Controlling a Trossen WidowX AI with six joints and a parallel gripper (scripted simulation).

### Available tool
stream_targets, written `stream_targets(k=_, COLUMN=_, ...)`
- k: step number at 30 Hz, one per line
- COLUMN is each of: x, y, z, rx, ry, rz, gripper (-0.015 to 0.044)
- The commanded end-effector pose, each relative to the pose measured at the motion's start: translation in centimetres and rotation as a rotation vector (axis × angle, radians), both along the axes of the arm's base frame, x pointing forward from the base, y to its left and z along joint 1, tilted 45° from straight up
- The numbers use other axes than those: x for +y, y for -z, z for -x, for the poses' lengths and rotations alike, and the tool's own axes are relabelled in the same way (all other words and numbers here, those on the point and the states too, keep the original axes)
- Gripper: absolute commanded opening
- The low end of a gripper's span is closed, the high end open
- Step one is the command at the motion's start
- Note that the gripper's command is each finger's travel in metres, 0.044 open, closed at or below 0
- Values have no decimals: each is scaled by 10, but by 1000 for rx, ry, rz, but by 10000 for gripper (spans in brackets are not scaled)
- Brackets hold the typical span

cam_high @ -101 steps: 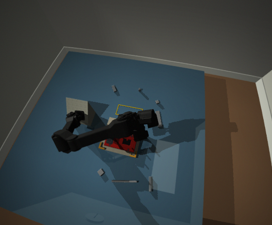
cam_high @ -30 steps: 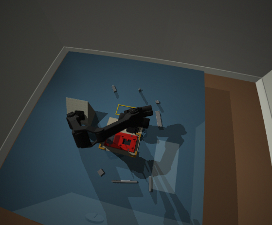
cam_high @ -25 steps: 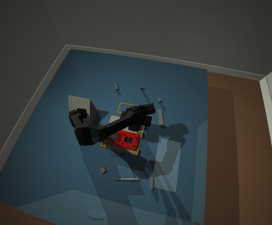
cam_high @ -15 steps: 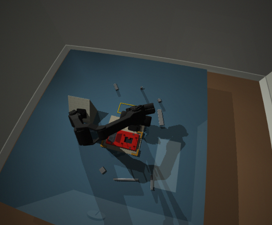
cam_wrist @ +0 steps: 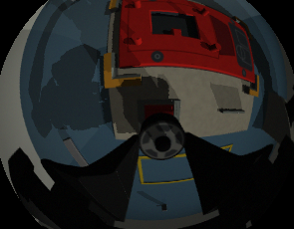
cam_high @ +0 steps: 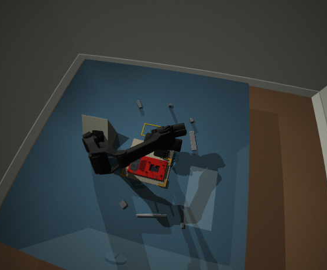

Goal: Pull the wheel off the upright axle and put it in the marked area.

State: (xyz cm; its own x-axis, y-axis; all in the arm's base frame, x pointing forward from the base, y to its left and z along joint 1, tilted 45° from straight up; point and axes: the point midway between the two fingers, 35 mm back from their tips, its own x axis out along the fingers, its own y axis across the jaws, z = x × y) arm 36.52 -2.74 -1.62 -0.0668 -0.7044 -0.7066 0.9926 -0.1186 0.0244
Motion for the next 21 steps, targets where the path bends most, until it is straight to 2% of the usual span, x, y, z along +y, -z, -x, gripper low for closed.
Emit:
stream_targets(k=1, x=3, y=-3, z=-3, rx=-9, ry=0, rz=-4, gripper=0)
stream_targets(k=21, x=8, y=-7, z=-3, rx=-8, ry=0, rz=-4, gripper=0)
